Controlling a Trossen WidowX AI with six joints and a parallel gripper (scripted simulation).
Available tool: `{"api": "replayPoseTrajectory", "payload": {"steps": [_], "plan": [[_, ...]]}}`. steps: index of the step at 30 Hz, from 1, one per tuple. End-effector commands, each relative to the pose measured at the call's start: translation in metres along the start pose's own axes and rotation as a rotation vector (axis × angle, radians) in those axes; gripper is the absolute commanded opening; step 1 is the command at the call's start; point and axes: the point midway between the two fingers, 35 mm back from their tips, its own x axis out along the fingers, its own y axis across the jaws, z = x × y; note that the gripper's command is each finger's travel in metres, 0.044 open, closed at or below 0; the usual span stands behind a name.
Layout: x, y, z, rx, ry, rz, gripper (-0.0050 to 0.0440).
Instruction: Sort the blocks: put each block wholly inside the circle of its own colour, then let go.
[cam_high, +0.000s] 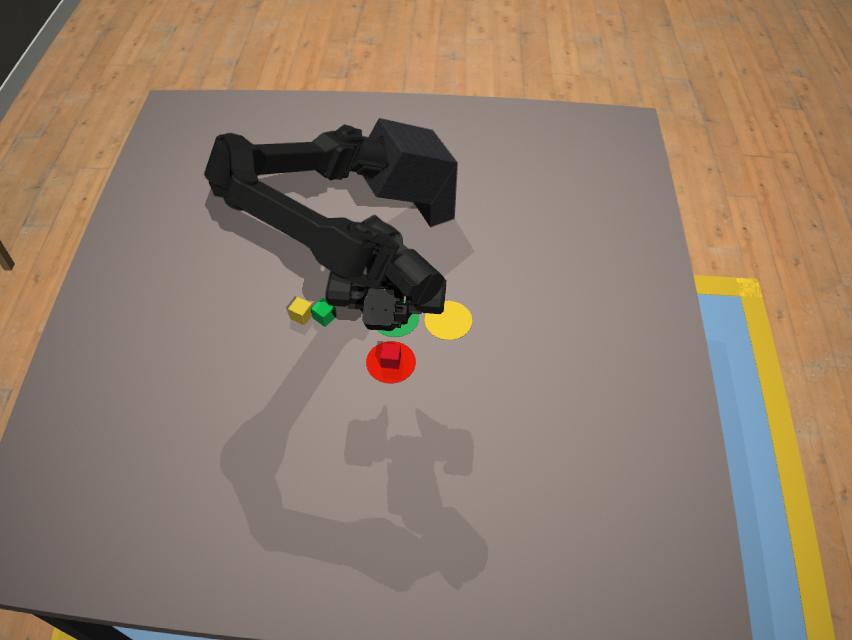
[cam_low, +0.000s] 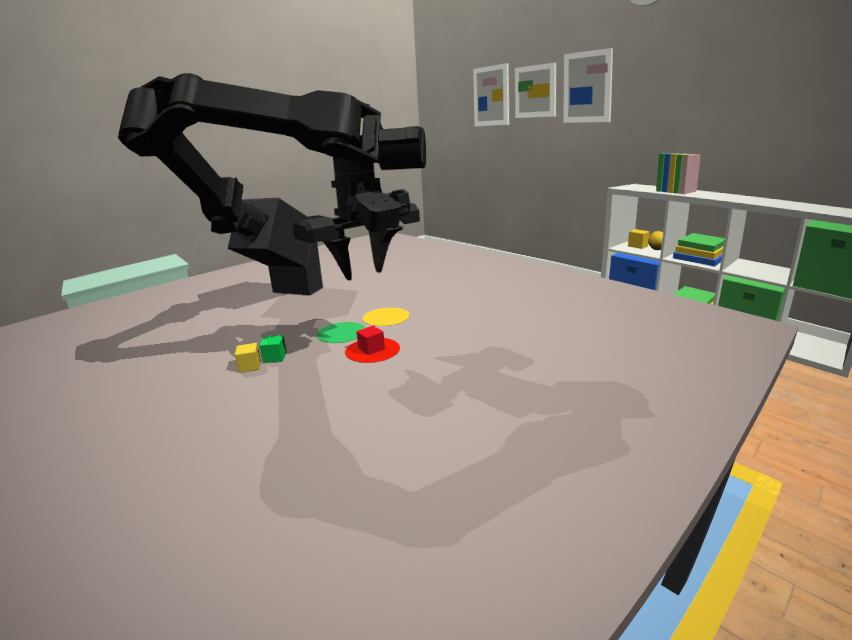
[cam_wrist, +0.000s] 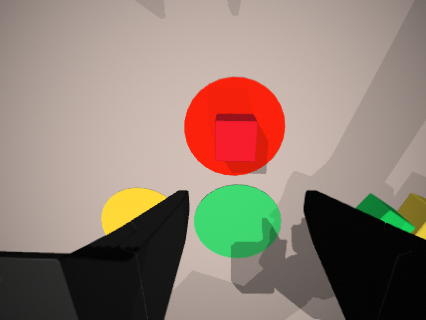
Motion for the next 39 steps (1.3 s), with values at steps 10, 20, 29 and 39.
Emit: {"api": "replayPoseTrajectory", "payload": {"steps": [10, 20, 29, 39], "plan": [[-0.003, -0.088, -0.017, -0.410, 0.003, 0.010, 0.0265], [-0.003, -0.133, -0.041, -0.712, 0.001, 0.010, 0.0265], [-0.001, -0.165, -0.067, -0.972, -0.001, 0.005, 0.0265], [0.000, -0.181, -0.086, -1.180, 0.002, -0.001, 0.0265]]}}
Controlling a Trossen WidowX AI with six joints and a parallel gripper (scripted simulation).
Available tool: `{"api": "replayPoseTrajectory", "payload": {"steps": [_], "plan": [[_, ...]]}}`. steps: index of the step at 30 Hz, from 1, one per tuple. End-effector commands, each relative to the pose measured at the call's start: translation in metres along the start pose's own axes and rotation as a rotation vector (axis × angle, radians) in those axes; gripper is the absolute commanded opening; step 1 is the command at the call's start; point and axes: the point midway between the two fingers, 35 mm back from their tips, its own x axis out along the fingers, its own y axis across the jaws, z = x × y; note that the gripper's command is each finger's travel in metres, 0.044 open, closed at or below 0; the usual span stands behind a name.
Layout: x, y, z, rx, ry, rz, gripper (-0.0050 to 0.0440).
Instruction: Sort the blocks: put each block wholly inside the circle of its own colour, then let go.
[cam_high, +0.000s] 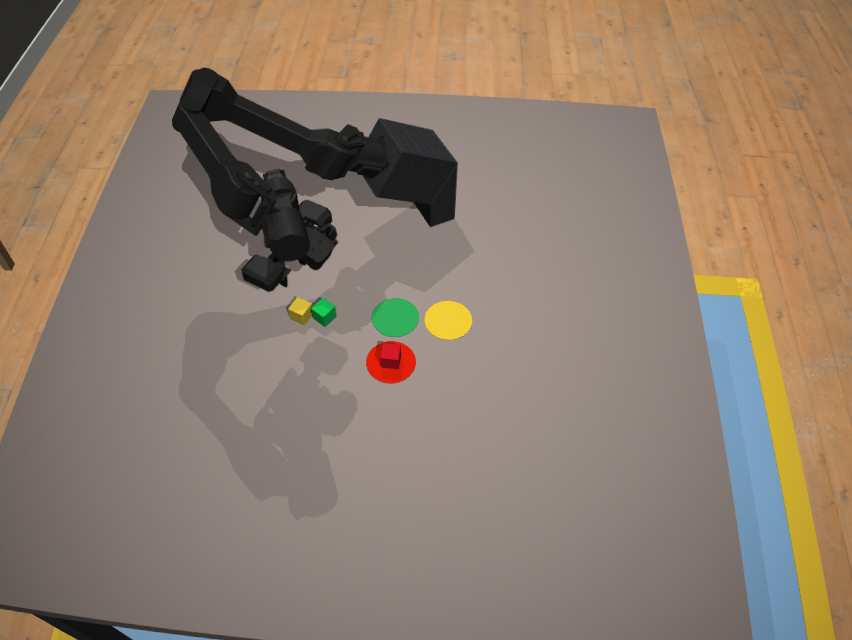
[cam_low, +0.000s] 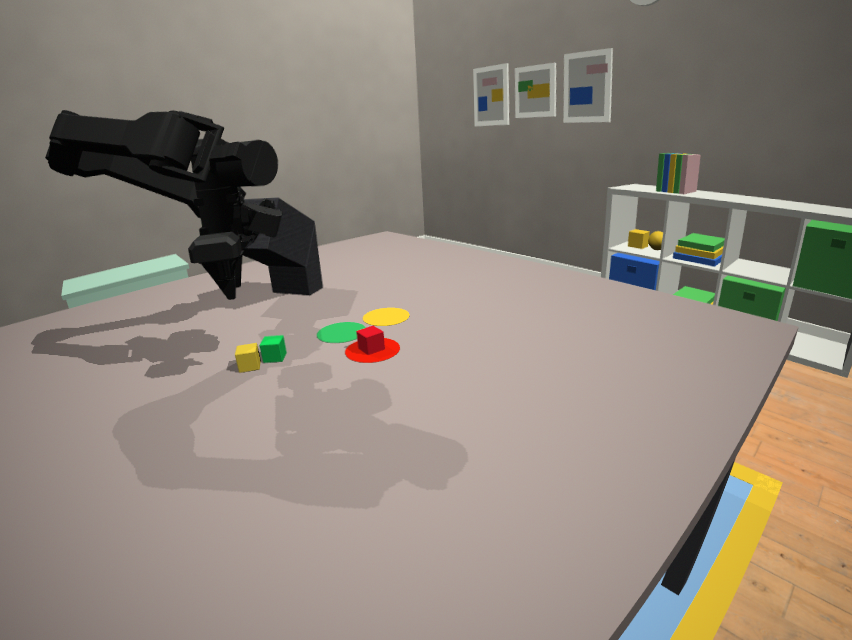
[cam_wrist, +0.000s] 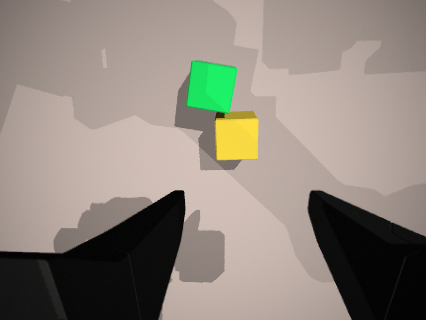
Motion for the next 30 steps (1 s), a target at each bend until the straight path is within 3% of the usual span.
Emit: {"api": "replayPoseTrajectory", "payload": {"steps": [1, 6, 18, 30], "plan": [[0.001, 0.001, -0.003, -0.017, -0.017, -0.001, 0.0265], [0.031, 0.010, -0.002, -0.056, -0.010, 0.040, 0.0265], [0.061, 0.000, -0.003, -0.016, -0.016, -0.007, 0.0265], [0.092, 0.002, 0.000, -0.027, -0.015, 0.003, 0.0265]]}}
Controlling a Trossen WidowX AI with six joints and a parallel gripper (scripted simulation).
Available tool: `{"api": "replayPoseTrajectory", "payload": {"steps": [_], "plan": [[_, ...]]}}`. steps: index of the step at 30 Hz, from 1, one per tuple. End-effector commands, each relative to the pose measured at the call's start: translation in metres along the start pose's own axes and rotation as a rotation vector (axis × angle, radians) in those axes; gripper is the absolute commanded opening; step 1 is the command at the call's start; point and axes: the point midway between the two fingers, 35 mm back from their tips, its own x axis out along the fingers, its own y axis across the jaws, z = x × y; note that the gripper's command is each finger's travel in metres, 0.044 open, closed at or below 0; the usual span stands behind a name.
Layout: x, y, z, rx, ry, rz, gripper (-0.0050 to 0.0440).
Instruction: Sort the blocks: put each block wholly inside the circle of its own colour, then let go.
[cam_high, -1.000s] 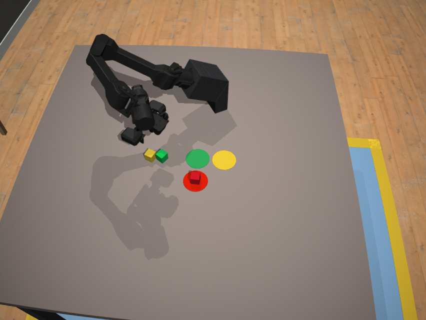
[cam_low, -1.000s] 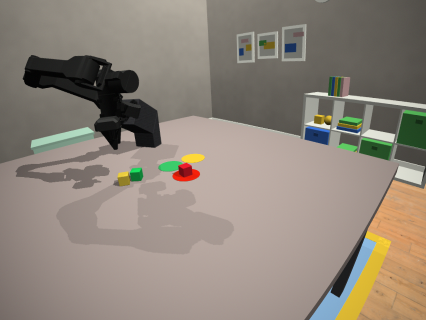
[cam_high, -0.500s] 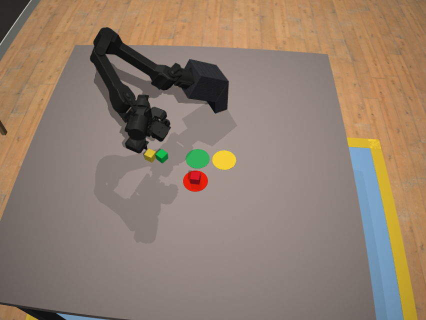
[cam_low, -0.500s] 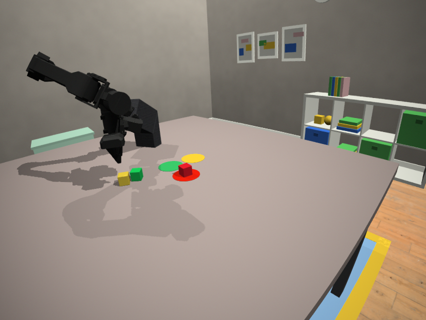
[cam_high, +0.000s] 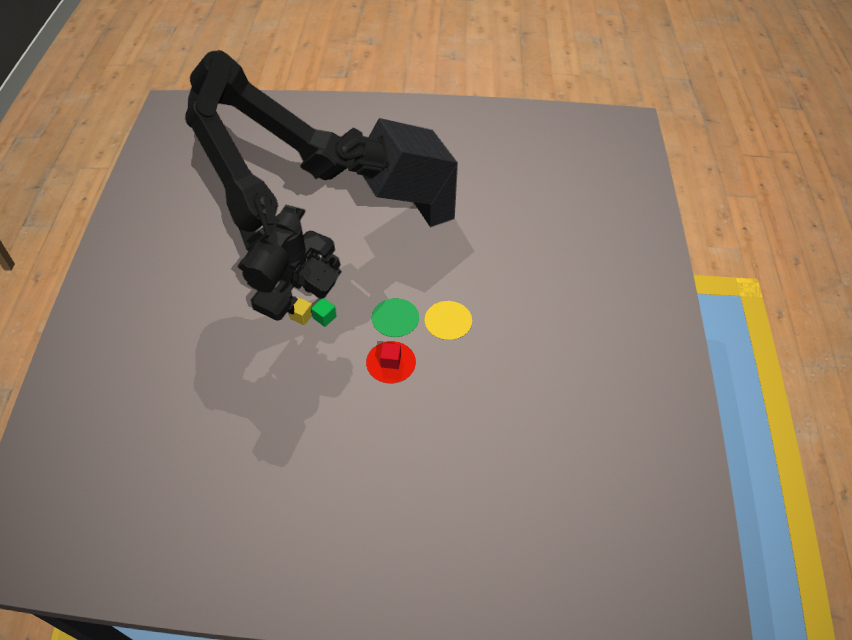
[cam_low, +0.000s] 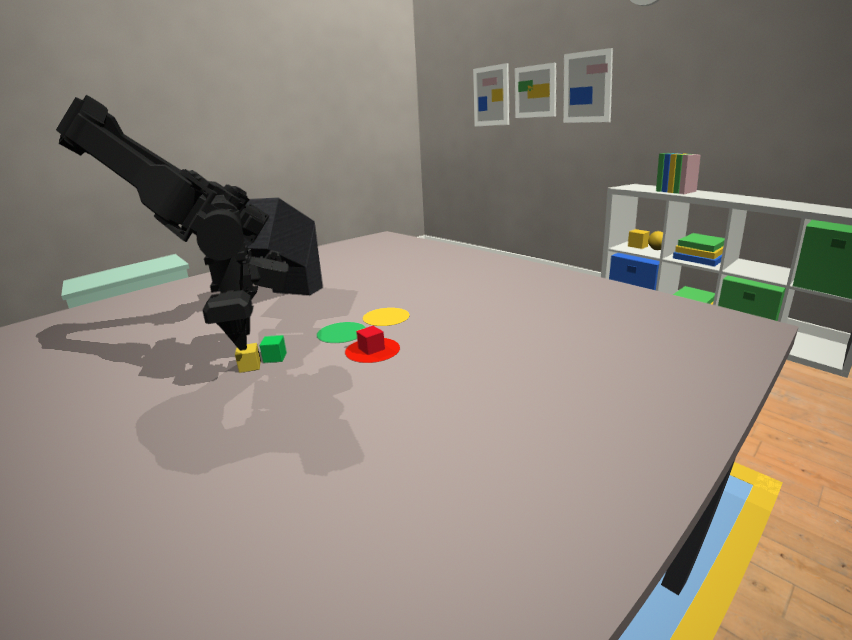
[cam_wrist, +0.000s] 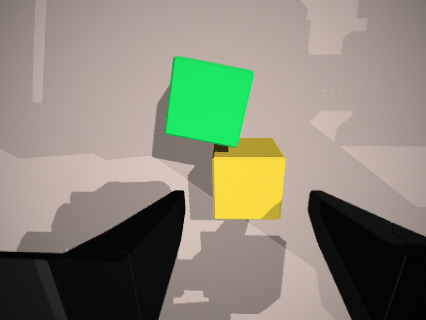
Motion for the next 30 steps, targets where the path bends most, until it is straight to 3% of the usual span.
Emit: {"api": "replayPoseTrajectory", "payload": {"steps": [1, 15, 17, 30], "plan": [[0.012, 0.000, 0.000, -0.004, -0.003, -0.002, 0.0265], [0.028, 0.000, -0.001, -0.003, -0.002, -0.007, 0.0265], [0.026, -0.003, -0.002, 0.007, 0.000, -0.016, 0.0217], [0.026, -0.003, -0.002, 0.007, 0.000, -0.016, 0.0144]]}}
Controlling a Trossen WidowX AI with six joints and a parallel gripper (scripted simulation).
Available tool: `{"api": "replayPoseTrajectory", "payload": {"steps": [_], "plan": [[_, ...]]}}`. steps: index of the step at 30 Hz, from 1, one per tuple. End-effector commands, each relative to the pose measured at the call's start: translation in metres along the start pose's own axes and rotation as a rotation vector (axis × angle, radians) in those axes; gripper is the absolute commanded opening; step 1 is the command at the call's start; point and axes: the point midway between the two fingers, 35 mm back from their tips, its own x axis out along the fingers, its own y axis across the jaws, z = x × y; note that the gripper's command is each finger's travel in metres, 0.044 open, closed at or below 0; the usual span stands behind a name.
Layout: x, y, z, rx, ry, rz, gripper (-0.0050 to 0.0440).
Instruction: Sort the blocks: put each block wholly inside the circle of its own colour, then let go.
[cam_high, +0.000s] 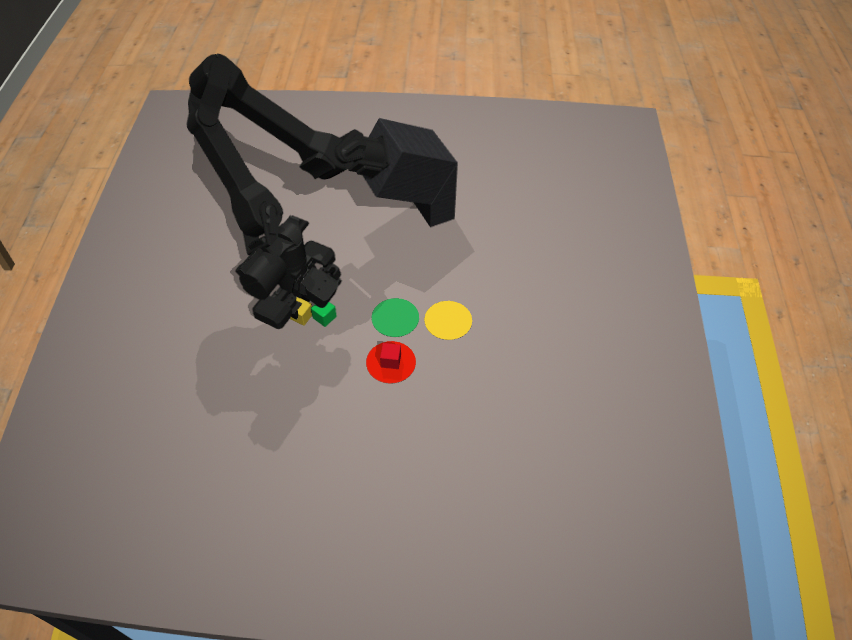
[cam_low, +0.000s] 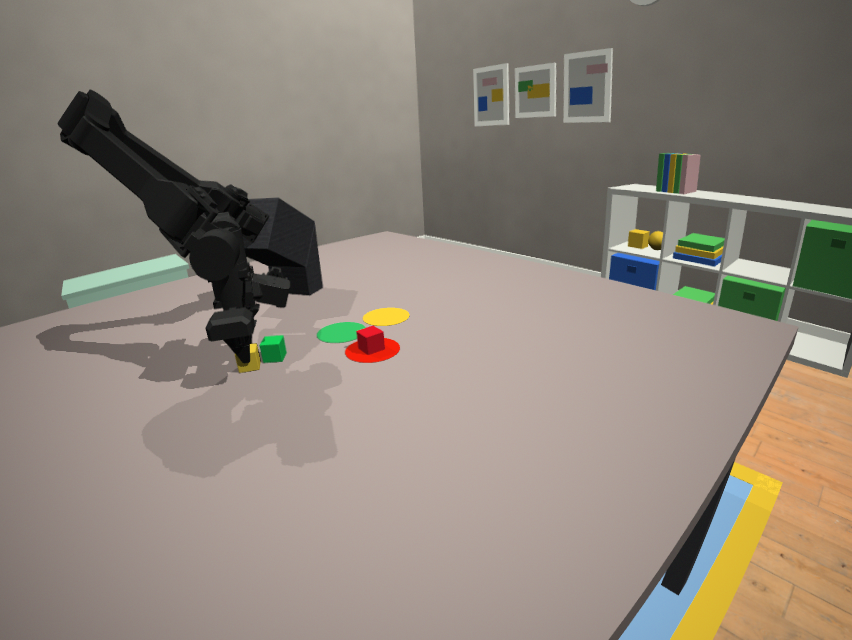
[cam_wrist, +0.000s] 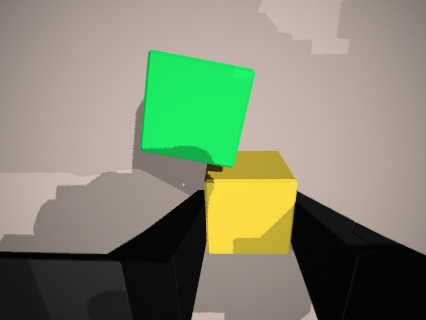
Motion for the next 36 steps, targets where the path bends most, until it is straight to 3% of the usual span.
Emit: {"api": "replayPoseTrajectory", "payload": {"steps": [1, 5, 36], "plan": [[0.000, -0.001, -0.001, 0.004, 0.001, -0.003, 0.0137], [0.001, 0.000, -0.001, 0.002, 0.002, 0.004, 0.0105], [-0.035, -0.007, 0.000, 0.161, 0.028, 0.062, 0.0105]]}}
